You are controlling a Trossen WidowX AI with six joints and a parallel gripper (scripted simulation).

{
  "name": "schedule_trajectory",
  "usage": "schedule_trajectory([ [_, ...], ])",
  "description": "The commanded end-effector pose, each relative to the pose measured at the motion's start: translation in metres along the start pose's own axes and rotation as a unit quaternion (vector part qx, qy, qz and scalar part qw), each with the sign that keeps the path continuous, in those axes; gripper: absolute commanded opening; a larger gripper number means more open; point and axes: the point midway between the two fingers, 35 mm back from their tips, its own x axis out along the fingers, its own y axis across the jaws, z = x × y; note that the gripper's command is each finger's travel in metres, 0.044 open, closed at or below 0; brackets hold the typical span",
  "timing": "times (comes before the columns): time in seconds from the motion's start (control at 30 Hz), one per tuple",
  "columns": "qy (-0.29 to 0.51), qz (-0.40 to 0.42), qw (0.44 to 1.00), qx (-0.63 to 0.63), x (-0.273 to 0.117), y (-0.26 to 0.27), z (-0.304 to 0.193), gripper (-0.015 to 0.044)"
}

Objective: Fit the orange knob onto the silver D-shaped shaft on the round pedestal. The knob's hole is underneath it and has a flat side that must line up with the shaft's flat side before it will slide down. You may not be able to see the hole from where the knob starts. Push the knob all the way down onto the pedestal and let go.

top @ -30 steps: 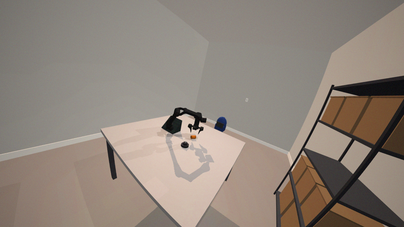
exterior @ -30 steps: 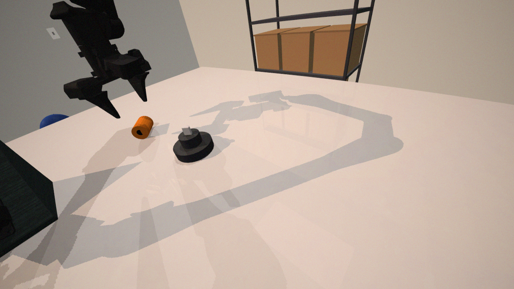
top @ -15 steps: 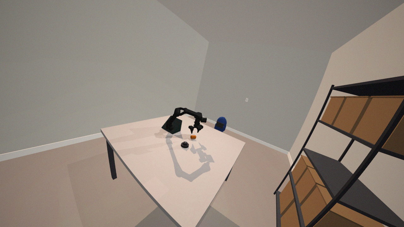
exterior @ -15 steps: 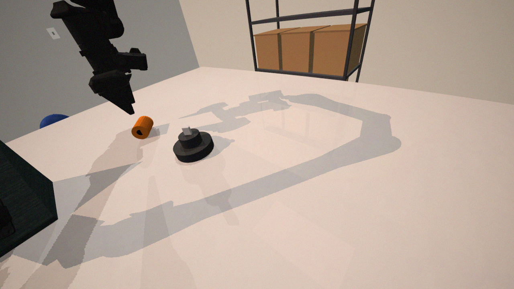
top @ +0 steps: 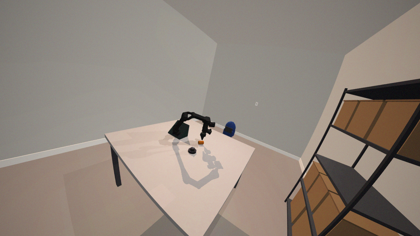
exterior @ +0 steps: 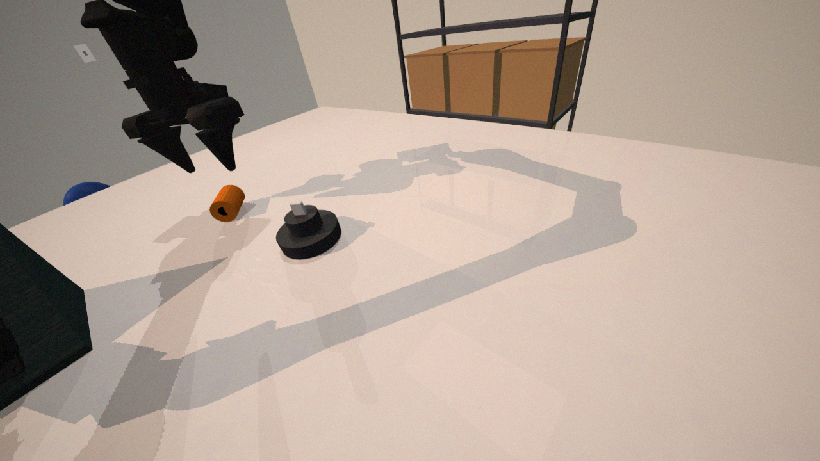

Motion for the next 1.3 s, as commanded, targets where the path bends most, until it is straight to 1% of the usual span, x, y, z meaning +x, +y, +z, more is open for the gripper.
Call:
schedule_trajectory([
  [0.0, -0.002, 0.002, 0.967, -0.254, -0.004, 0.001, 0.003, 0.0440],
  [0.5, -0.002, 0.002, 0.967, -0.254, -0.003, 0.001, 0.003, 0.0440],
  [0.67, -0.002, 0.002, 0.967, -0.254, 0.020, 0.001, 0.003, 0.0440],
  [1.27, -0.002, 0.002, 0.967, -0.254, 0.045, 0.001, 0.004, 0.0440],
])
